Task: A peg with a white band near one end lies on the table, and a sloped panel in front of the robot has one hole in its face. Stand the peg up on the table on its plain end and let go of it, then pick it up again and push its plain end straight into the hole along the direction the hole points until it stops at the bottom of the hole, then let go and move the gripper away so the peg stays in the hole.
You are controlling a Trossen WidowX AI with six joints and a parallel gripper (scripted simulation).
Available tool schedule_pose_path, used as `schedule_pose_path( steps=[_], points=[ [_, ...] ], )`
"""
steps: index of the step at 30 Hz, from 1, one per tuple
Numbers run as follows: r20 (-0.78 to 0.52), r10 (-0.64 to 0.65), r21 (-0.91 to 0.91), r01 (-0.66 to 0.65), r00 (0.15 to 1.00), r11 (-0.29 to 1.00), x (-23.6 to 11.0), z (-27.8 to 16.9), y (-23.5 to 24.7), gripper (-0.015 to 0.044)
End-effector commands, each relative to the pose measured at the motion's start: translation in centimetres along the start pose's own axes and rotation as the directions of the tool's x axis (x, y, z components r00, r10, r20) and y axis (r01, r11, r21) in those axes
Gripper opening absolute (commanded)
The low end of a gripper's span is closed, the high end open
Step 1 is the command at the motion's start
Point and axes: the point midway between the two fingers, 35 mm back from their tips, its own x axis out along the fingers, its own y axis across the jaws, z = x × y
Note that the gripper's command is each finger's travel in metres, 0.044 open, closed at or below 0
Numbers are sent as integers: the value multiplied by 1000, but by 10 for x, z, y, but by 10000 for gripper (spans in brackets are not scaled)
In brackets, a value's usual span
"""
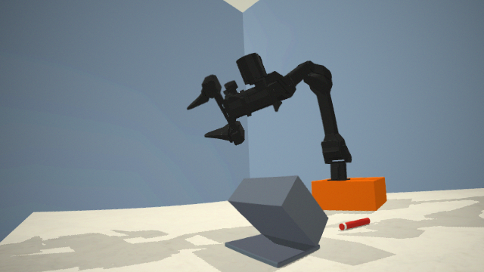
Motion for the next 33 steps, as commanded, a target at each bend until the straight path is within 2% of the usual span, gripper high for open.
schedule_pose_path(
  steps=[1,8,16,25,33],
  points=[
    [-88,9,-77,-15,996,997,-9,-16,0,440],
    [-255,-9,-224,-50,967,973,-28,-50,-8,440],
    [-445,-61,-376,-124,894,918,-62,-93,-23,440],
    [-617,-168,-503,-222,769,835,-109,-131,-50,440],
    [-721,-297,-579,-308,627,755,-151,-155,-80,440]
  ],
)
